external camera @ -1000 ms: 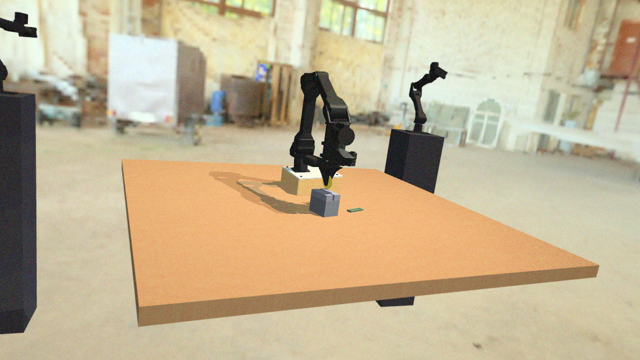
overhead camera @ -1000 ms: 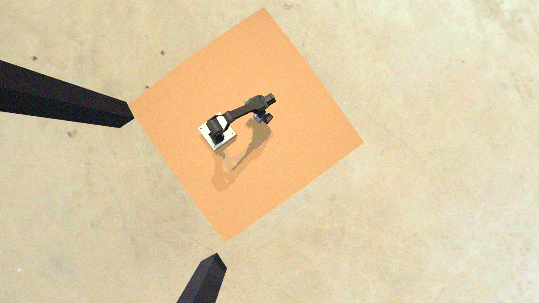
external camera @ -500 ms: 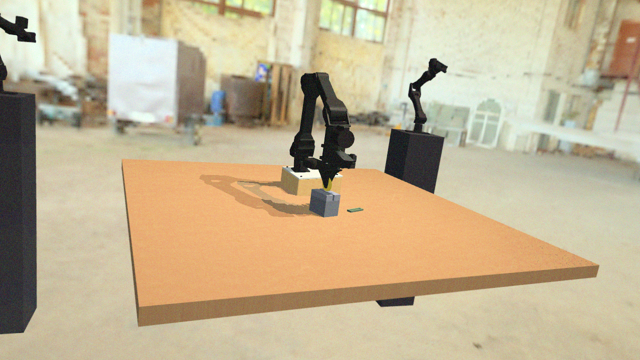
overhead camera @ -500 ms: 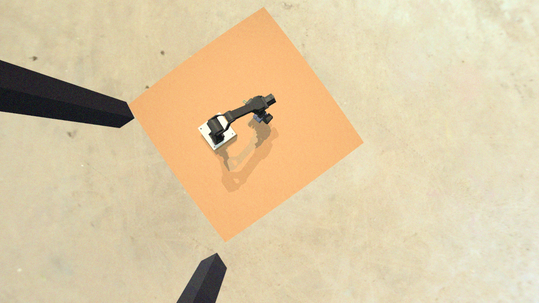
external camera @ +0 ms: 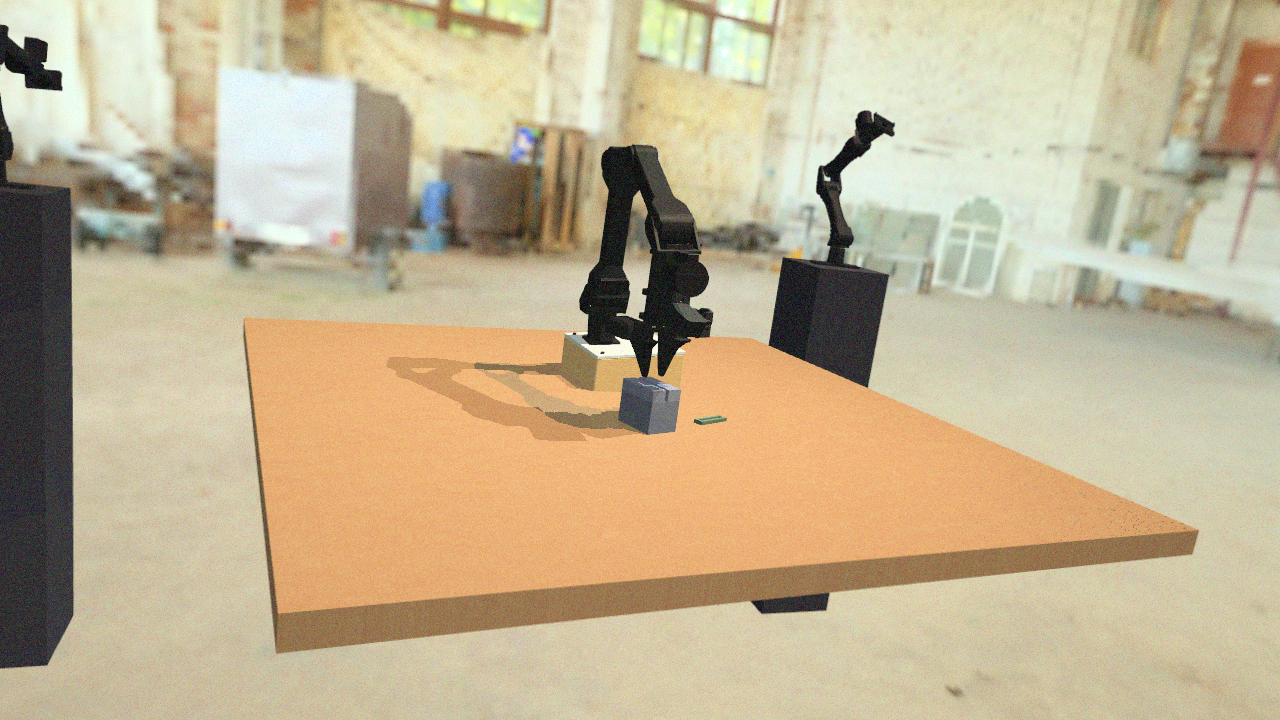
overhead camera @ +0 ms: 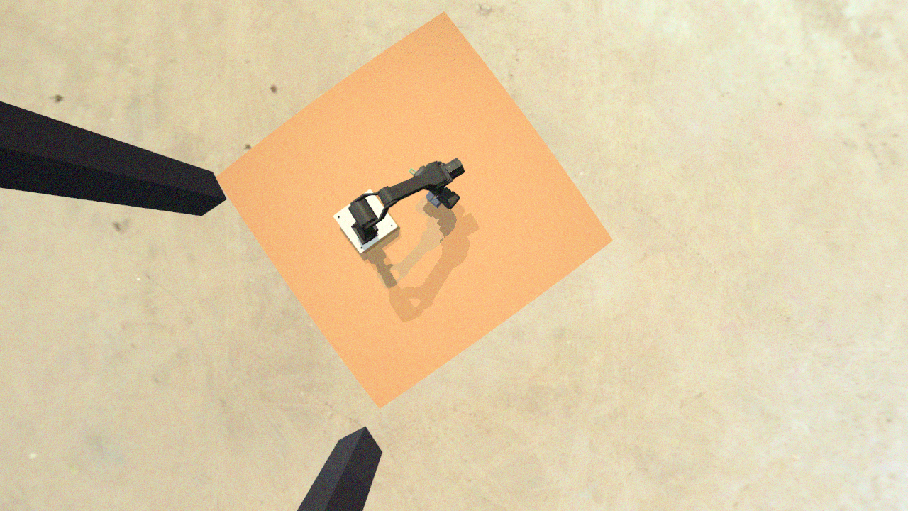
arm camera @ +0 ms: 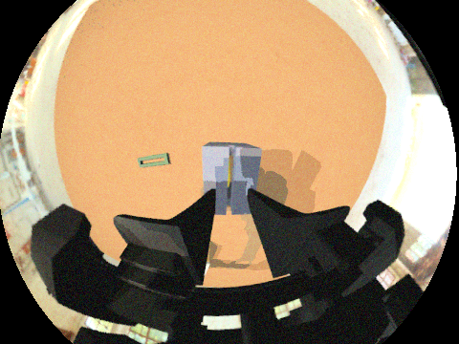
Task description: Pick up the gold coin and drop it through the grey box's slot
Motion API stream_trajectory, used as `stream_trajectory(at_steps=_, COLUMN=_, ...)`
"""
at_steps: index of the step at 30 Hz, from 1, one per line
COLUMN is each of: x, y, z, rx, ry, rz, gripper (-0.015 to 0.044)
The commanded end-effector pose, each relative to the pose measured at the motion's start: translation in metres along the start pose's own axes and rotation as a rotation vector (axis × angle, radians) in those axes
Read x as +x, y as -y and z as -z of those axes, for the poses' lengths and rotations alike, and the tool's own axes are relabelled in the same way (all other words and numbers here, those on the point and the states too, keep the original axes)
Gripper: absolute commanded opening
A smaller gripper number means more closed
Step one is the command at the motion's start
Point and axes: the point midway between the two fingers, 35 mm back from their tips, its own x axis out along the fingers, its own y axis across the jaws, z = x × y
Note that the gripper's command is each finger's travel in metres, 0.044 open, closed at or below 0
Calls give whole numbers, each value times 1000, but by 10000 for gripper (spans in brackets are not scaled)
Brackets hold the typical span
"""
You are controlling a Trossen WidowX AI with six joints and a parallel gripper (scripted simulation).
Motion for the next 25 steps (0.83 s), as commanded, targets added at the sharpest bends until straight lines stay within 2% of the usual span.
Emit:
stream_trajectory(at_steps=1, x=0, y=0, z=0, rx=1, ry=1, rz=0, gripper=161)
stream_trajectory(at_steps=12, x=-28, y=0, z=1, rx=-1, ry=-3, rz=-1, gripper=440)
stream_trajectory(at_steps=15, x=-60, y=-2, z=5, rx=-4, ry=-11, rz=-5, gripper=440)
stream_trajectory(at_steps=25, x=-62, y=-2, z=5, rx=-4, ry=-12, rz=-5, gripper=440)
